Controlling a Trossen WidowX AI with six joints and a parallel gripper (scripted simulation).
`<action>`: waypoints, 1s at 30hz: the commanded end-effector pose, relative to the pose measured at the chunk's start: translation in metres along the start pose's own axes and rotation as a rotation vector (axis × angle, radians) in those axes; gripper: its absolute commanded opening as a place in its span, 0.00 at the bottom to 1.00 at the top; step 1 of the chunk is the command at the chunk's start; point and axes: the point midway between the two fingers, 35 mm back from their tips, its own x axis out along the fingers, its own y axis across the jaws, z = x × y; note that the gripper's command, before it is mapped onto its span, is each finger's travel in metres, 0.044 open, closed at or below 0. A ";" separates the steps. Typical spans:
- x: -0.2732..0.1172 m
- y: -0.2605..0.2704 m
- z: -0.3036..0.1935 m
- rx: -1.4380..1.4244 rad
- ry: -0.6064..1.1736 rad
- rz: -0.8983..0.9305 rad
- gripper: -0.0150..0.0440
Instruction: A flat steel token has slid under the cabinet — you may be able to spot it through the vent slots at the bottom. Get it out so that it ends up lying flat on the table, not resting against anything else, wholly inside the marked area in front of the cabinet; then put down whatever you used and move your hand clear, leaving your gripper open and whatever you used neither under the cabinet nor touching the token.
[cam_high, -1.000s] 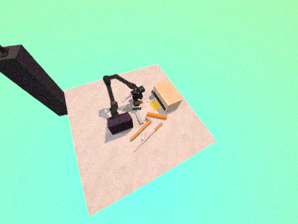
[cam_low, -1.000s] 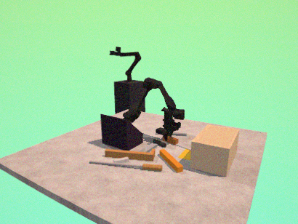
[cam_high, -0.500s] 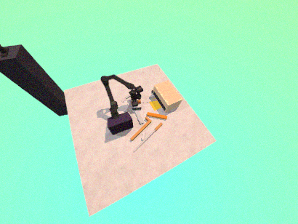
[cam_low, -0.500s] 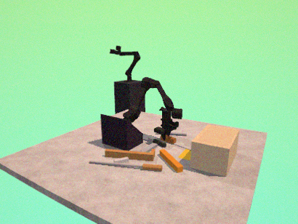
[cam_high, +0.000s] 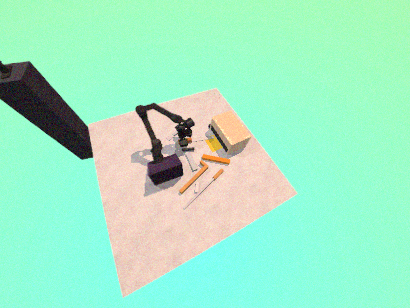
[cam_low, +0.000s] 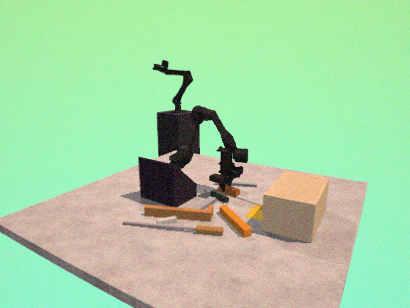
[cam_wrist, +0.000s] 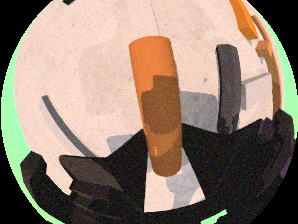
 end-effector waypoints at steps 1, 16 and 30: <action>0.000 0.000 -0.002 0.000 0.001 0.000 0.25; -0.001 0.000 0.000 0.102 0.001 -0.001 0.25; -0.002 0.000 0.000 0.217 0.001 -0.001 0.25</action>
